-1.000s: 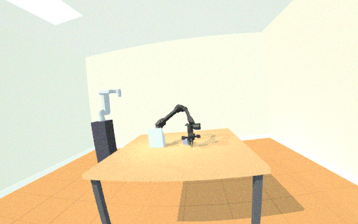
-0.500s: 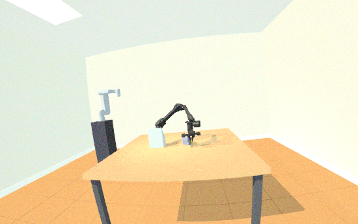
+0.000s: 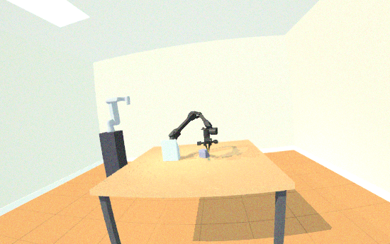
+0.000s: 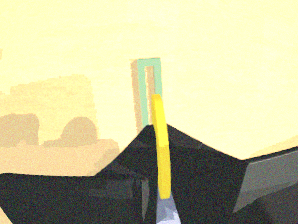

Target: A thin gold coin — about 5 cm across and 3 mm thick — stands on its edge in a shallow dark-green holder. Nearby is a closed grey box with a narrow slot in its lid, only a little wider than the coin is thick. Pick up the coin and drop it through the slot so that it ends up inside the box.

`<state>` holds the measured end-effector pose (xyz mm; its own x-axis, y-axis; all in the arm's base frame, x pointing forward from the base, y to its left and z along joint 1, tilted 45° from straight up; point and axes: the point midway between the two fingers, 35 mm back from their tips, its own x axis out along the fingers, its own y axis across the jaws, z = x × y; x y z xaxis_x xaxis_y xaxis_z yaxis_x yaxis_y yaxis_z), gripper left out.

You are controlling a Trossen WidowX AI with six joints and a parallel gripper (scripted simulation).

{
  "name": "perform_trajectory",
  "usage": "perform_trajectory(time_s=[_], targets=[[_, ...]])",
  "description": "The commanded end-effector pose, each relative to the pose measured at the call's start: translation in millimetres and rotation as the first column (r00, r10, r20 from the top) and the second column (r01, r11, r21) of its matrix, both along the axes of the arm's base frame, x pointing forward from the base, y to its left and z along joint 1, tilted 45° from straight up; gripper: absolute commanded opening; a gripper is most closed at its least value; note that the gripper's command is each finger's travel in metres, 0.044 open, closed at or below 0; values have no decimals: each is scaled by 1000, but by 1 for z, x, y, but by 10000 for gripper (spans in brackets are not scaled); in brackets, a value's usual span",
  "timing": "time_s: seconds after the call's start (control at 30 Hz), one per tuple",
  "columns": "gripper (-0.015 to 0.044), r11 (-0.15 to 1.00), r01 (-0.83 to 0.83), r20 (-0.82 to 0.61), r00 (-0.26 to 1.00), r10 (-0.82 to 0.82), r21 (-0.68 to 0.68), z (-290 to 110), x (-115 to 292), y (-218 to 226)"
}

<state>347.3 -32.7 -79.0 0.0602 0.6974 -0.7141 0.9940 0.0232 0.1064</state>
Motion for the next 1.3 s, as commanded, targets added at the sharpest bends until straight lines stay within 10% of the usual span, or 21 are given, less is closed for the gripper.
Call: perform_trajectory(time_s=[0.0, 0.4, 1.27], targets=[[0, 1000, -3, 9, 1000, 4, -8, 9, 2, -7], [0, 1000, -19, 14, 1000, 19, -3, 25, -3, -20], [0, 839, -507, 489, 690, 533, -199, 21, -13, -25]])
